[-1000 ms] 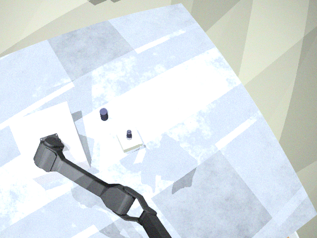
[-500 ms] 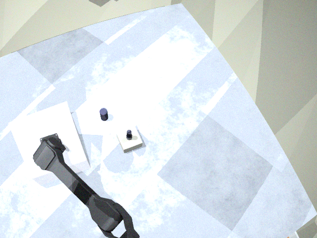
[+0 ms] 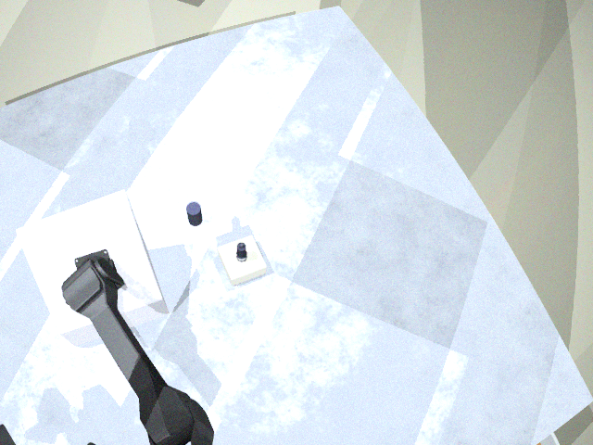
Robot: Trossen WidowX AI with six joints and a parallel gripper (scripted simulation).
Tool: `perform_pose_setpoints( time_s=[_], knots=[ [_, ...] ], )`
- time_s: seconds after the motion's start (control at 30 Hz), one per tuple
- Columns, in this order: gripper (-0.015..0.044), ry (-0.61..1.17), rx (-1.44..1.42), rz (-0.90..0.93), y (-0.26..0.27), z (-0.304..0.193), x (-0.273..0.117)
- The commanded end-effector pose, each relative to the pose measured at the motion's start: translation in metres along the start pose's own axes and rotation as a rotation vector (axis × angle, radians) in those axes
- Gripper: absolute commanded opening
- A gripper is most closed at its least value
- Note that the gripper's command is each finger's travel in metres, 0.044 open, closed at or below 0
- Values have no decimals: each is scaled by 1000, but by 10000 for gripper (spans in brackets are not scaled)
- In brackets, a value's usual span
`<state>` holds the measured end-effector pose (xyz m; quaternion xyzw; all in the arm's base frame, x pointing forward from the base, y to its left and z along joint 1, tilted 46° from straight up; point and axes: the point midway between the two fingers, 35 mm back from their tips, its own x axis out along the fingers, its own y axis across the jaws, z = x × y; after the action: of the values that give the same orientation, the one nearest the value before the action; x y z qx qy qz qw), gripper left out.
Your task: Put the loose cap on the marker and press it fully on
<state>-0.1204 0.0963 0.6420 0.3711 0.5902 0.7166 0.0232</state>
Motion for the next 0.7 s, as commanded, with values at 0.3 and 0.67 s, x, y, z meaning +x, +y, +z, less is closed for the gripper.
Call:
perform_pose_setpoints(
  time_s=[0.3,0.67],
  knots=[
    [255,-457,-78,-356,-139,161,27],
    [255,-790,-114,-714,-248,282,-38]
  ],
)
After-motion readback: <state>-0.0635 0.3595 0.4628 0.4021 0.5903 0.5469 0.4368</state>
